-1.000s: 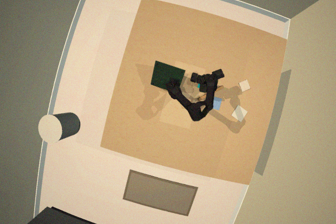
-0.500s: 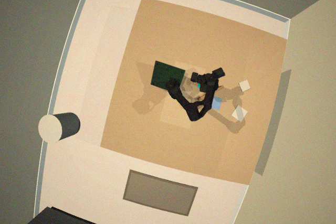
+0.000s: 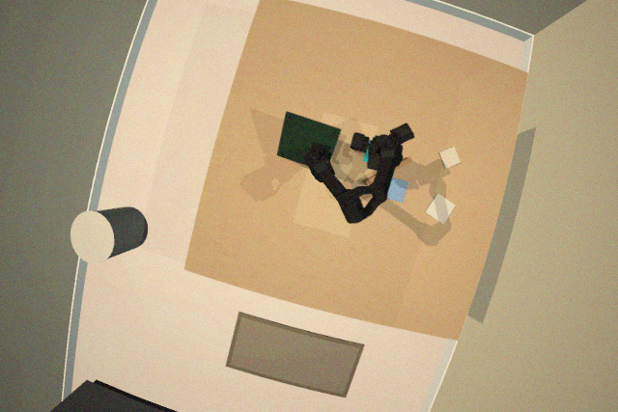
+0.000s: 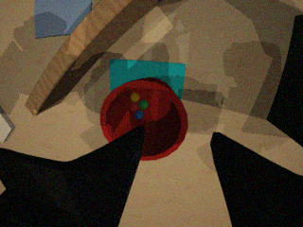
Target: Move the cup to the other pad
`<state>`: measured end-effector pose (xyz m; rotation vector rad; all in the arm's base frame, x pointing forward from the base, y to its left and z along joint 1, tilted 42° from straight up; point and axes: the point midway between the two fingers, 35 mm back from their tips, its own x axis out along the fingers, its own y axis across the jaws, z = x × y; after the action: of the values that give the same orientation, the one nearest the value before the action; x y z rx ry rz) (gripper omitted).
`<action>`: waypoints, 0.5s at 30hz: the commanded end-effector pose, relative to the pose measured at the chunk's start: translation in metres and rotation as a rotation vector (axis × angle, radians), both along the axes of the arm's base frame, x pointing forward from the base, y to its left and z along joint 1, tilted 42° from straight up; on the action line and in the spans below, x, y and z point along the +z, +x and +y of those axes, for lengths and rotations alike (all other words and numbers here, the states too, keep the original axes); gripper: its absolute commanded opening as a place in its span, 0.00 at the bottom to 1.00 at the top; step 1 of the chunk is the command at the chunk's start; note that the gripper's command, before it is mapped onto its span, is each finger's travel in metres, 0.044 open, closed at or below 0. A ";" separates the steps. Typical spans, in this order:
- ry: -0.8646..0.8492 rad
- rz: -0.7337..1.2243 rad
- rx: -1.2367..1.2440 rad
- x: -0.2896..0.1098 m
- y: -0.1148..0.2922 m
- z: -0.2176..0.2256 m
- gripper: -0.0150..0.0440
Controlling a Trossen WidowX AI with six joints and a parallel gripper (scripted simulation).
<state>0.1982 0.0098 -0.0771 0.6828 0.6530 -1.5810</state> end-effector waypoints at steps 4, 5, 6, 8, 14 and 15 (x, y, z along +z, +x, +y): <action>0.001 0.001 0.001 0.003 0.001 0.003 0.96; 0.001 0.001 0.001 0.005 0.001 0.005 1.00; 0.002 0.000 0.000 0.007 0.002 0.008 1.00; 0.004 -0.001 0.000 0.014 0.003 0.014 1.00; 0.008 -0.004 -0.002 0.038 0.004 0.034 1.00; 0.008 -0.004 -0.003 0.042 0.005 0.037 1.00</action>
<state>0.2004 0.0343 -0.0490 0.6746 0.6571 -1.5829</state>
